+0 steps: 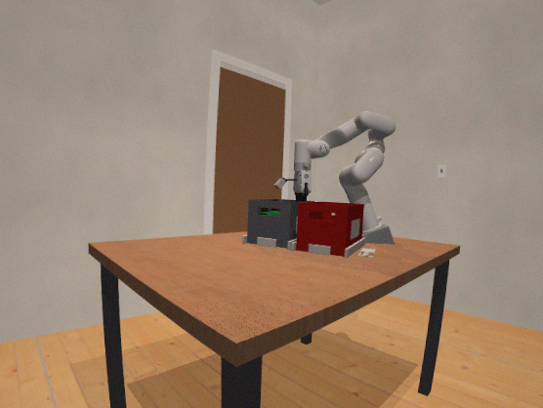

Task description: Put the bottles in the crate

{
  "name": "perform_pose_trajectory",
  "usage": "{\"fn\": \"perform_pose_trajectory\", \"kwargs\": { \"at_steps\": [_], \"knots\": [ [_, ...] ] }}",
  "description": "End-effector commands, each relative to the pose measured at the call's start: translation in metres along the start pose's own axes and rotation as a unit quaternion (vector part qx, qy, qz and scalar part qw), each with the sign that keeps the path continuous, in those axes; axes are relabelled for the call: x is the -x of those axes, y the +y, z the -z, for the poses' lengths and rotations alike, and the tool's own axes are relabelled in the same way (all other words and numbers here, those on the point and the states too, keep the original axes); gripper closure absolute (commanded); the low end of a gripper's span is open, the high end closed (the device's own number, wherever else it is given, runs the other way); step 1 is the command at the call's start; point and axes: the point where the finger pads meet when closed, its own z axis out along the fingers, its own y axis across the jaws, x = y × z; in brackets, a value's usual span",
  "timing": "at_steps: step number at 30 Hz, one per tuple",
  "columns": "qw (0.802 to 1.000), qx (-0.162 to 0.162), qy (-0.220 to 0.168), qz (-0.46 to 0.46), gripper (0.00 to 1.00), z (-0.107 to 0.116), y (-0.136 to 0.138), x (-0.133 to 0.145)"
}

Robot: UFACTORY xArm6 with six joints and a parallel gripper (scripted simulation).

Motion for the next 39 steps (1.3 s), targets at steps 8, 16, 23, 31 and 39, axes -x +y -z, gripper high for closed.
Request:
{"fn": "perform_pose_trajectory", "kwargs": {
  "at_steps": [8,16,23,31,39],
  "knots": [
    [1.0,0.0,0.002,0.0,1.0,0.001,0.0,-0.001],
    [1.0,0.0,0.002,0.0,1.0,0.015,0.0,-0.001],
    [1.0,0.0,0.002,0.0,1.0,0.023,0.0,-0.001],
    [1.0,0.0,0.002,0.0,1.0,0.036,0.0,-0.001],
    [1.0,0.0,0.002,0.0,1.0,0.046,0.0,-0.001]
  ]
}}
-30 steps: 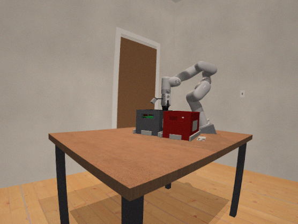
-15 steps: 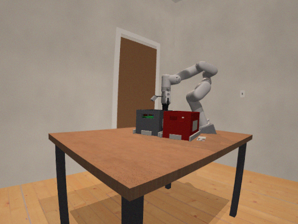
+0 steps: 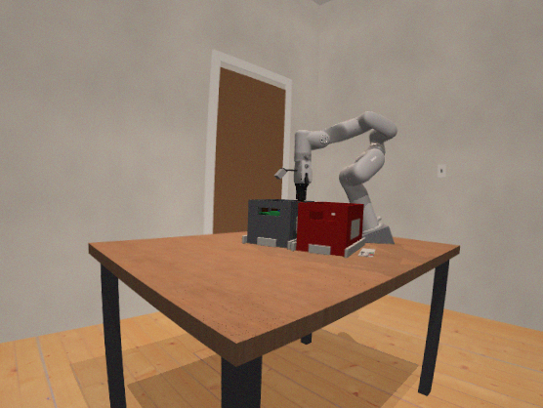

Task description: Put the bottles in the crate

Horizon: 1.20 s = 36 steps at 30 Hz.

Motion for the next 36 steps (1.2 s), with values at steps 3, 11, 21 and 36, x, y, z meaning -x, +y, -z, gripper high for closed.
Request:
{"fn": "perform_pose_trajectory", "kwargs": {
  "at_steps": [3,11,21,36],
  "knots": [
    [1.0,0.0,0.001,0.0,1.0,0.009,0.0,-0.001],
    [1.0,0.0,0.001,0.0,1.0,0.023,0.0,-0.001],
    [1.0,0.0,0.001,0.0,1.0,0.036,0.0,-0.001],
    [1.0,0.0,0.001,0.0,1.0,0.058,0.0,-0.001]
  ]
}}
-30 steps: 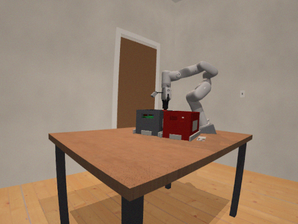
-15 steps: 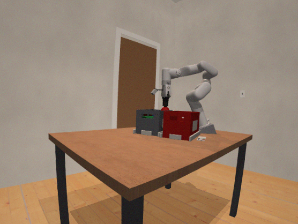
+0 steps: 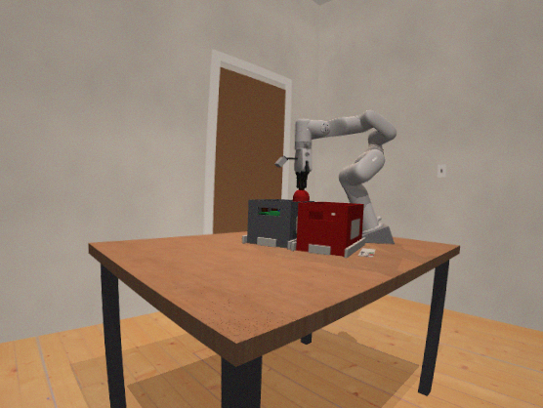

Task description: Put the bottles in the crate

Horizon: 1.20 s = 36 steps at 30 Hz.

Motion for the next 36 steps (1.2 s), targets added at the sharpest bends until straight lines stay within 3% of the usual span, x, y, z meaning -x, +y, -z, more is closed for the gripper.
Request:
{"fn": "perform_pose_trajectory", "kwargs": {
  "at_steps": [1,36],
  "knots": [
    [1.0,0.0,0.002,0.0,1.0,0.008,0.0,-0.001],
    [1.0,0.0,0.002,0.0,1.0,0.059,0.0,-0.001]
  ]
}}
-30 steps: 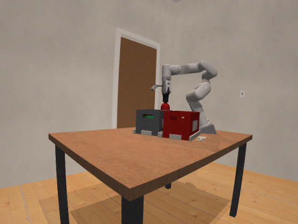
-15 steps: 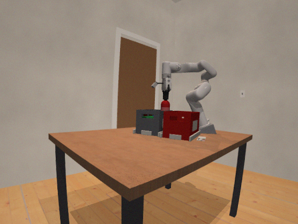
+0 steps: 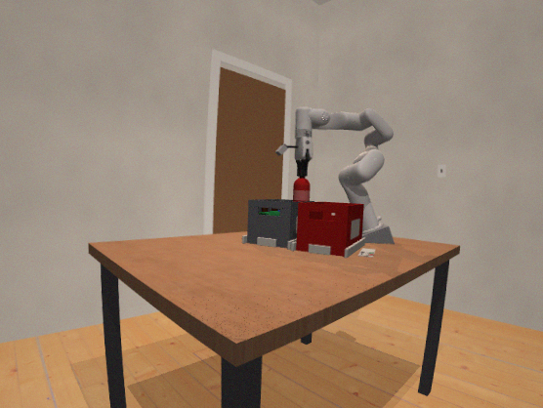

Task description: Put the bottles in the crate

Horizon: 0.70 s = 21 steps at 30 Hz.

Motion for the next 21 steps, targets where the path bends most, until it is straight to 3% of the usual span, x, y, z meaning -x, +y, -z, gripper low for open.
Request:
{"fn": "perform_pose_trajectory", "kwargs": {
  "at_steps": [1,21],
  "knots": [
    [1.0,0.0,0.002,0.0,1.0,0.008,0.0,-0.001],
    [1.0,0.0,0.002,0.0,1.0,0.034,0.0,-0.001]
  ]
}}
